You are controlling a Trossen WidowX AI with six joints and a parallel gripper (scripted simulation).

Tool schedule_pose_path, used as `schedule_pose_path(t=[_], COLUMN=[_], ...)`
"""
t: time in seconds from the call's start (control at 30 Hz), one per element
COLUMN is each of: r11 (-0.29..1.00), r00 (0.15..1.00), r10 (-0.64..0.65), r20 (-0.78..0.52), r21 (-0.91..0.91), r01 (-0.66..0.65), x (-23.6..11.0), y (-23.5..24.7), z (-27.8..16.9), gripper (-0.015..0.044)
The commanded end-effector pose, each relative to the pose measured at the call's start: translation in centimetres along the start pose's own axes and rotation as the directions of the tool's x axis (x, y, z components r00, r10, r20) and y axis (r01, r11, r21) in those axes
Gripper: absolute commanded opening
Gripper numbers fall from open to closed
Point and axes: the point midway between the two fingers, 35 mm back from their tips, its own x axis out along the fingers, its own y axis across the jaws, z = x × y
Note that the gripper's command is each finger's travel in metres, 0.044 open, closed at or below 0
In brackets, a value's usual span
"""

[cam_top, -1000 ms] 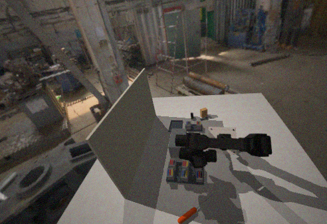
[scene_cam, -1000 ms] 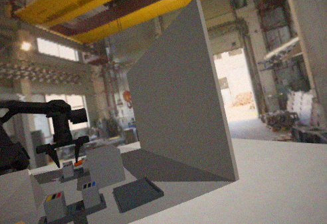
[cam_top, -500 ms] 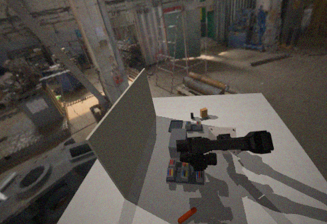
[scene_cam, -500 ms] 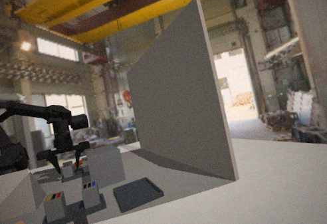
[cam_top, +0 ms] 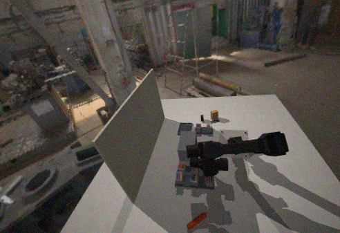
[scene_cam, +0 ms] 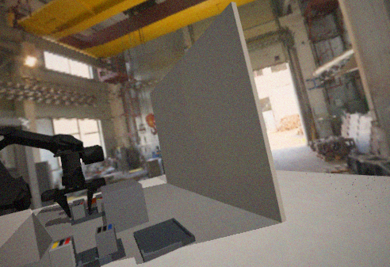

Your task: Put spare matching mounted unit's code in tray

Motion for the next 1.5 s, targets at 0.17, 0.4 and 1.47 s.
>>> schedule_pose_path(t=[0.17,0.4,1.47], r11=[1.0,1.0,1.0], r00=[1.0,1.0,1.0], r10=[0.0,0.0,0.003], r20=[0.0,0.0,0.002], r21=[0.0,0.0,0.005], r01=[0.0,0.0,-0.003], x=[0.0,0.0,-7.8], y=[0.0,0.0,0.0], z=[0.0,0.0,-0.1], gripper=[0.0123,0.0017,0.0])
